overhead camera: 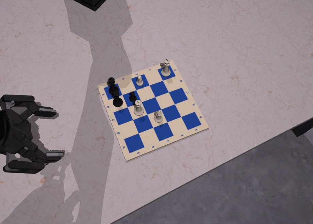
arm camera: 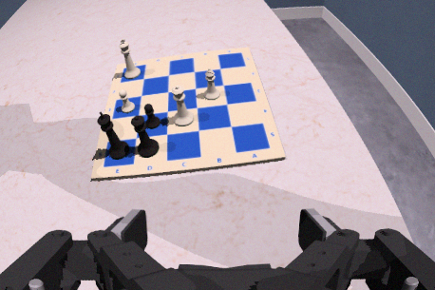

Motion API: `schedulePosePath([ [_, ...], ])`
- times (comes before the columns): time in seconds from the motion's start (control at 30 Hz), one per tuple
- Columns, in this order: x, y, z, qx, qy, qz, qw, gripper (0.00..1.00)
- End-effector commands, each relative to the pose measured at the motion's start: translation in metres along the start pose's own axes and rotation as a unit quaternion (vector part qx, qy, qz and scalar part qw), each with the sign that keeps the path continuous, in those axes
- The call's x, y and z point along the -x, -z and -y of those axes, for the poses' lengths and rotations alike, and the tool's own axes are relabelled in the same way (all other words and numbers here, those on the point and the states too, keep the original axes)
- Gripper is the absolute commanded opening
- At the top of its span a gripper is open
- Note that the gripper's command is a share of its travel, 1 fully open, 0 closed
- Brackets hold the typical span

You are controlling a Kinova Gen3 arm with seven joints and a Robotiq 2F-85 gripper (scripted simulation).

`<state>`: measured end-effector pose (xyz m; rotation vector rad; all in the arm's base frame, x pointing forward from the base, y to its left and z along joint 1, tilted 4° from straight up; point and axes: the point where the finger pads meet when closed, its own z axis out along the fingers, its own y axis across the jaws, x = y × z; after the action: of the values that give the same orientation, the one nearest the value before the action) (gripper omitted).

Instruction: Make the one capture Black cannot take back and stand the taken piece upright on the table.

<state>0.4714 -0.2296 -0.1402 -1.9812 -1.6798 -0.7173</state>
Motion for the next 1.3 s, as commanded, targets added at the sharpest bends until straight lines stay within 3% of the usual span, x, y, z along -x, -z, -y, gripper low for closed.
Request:
schedulePosePath([
  [0.0,-0.031,-0.015,-0.013,-0.003,0.002,0.021,1.000,1.00],
  [0.23,-0.069,-0.051,-0.017,0.013,-0.043,0.102,0.994,1.00],
  [0.3,-0.069,-0.051,-0.017,0.013,-0.043,0.102,0.994,1.00],
  [0.57,-0.106,-0.073,0.009,0.039,-0.094,0.206,0.973,1.00],
  [0.77,-0.122,-0.073,0.037,0.056,-0.118,0.266,0.955,1.00],
  [0.87,-0.122,-0.073,0.037,0.056,-0.118,0.266,0.955,1.00],
  [1.07,-0.134,-0.064,0.069,0.073,-0.136,0.321,0.935,1.00],
  [1.27,-0.139,-0.056,0.088,0.083,-0.144,0.350,0.922,1.00],
])
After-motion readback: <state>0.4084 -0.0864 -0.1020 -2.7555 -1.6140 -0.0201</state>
